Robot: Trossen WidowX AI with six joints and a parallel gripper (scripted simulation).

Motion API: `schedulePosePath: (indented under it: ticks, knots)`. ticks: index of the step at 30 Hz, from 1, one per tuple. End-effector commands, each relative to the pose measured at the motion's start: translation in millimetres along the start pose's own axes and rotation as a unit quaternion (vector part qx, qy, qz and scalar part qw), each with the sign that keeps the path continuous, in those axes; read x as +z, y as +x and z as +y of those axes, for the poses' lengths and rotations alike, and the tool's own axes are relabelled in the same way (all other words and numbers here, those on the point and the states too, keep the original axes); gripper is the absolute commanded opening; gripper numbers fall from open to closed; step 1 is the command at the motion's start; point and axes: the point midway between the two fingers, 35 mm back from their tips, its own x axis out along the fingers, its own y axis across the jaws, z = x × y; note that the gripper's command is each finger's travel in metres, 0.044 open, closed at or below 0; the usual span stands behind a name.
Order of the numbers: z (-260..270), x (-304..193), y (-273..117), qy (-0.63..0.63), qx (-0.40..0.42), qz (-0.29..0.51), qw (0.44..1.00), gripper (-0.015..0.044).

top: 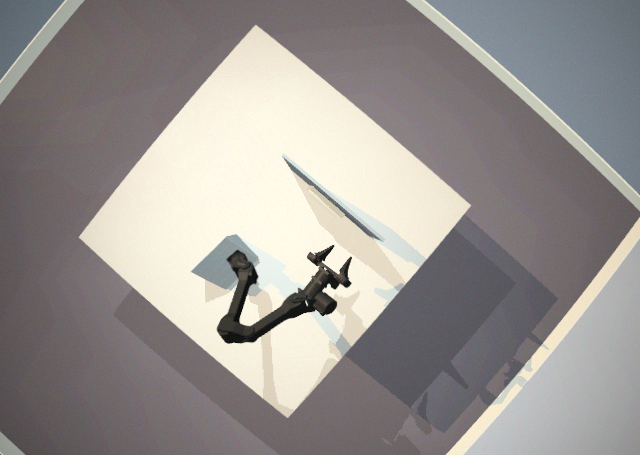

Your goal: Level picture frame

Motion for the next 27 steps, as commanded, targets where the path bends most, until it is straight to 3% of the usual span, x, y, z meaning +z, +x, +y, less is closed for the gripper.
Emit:
schedulePosePath:
  ticks: [1, 6, 19, 27]
  knots:
    - [-1.1, -1.8, -0.6, -0.004, 0.0, 0.0, 1.0, 0.0374]
    - [-32.4, -42.2, -20.7, -0.115, 0.009, 0.01, 0.993, 0.026]
    - [-133.4, -89.4, -80.0, -0.396, 0.068, 0.028, 0.915, 0.026]
    - [-138.6, -90.0, -81.9, -0.408, 0.071, 0.028, 0.91, 0.026]
